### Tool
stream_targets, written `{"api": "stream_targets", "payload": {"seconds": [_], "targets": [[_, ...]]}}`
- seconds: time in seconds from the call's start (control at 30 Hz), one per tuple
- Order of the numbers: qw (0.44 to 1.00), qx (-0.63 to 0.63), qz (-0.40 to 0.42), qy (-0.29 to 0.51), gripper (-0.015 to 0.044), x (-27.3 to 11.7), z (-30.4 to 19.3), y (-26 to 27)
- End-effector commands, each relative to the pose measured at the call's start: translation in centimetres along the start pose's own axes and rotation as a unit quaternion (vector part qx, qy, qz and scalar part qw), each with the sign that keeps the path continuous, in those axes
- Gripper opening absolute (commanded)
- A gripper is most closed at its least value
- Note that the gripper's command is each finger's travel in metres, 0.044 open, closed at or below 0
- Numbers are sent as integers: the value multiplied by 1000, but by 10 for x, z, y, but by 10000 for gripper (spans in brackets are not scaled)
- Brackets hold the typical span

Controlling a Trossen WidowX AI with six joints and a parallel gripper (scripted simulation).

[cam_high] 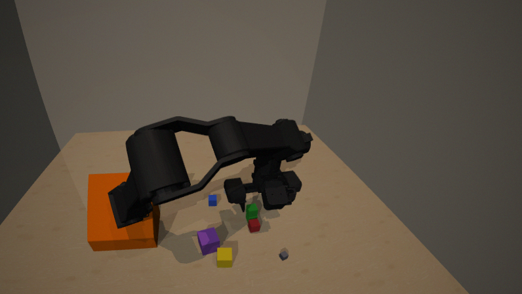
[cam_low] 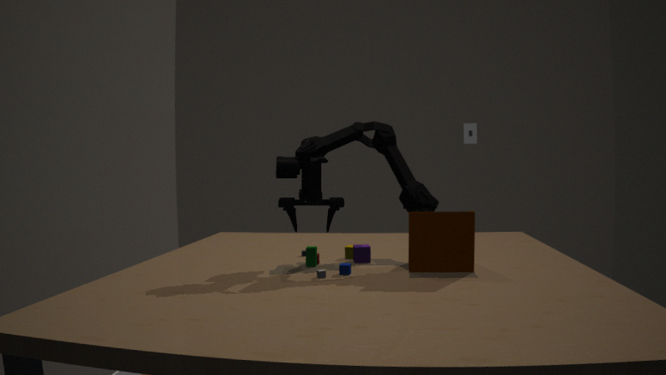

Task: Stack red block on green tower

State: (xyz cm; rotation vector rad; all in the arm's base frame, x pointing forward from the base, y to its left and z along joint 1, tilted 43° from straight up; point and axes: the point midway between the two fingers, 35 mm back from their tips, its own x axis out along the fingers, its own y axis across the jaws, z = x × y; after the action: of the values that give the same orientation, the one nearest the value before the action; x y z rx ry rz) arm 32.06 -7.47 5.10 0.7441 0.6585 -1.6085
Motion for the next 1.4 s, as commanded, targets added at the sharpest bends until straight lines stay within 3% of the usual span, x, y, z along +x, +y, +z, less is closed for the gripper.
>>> {"api": "stream_targets", "payload": {"seconds": [0.0,0.2,0.43,1.37], "targets": [[1000,5,-5,-25,440,8,-4,-5],[1000,5,-5,-25,440,10,-6,-7],[1000,5,-5,-26,440,49,-4,-8],[1000,5,-5,-27,440,84,-2,-7]]}}
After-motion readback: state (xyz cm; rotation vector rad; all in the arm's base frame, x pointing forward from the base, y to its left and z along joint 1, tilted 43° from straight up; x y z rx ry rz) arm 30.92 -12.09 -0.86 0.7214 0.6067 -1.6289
